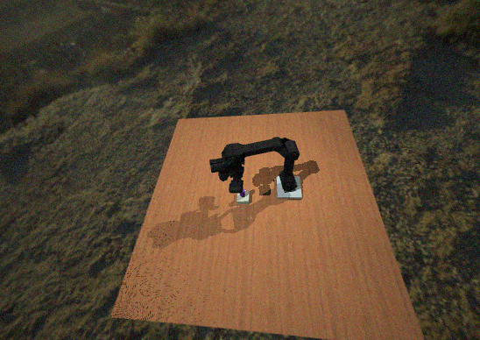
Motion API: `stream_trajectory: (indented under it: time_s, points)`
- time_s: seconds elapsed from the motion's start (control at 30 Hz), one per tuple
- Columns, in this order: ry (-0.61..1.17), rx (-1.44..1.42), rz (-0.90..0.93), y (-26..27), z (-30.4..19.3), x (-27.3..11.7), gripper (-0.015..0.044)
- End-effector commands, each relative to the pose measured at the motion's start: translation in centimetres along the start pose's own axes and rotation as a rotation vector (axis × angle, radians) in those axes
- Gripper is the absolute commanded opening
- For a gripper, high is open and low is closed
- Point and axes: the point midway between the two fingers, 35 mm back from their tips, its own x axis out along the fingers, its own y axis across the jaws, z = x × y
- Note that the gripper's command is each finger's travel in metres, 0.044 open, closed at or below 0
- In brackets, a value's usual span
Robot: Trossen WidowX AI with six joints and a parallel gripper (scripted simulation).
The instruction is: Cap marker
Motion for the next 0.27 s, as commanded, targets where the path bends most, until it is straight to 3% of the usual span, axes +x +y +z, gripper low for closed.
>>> stream_trajectory:
  time_s: [0.0,0.23]
  points:
    - [-0.004,-0.004,0.001,0.01,0.07,-0.18,0.0263]
    - [-0.004,-0.004,0.001,0.01,0.07,-0.18,0.0440]
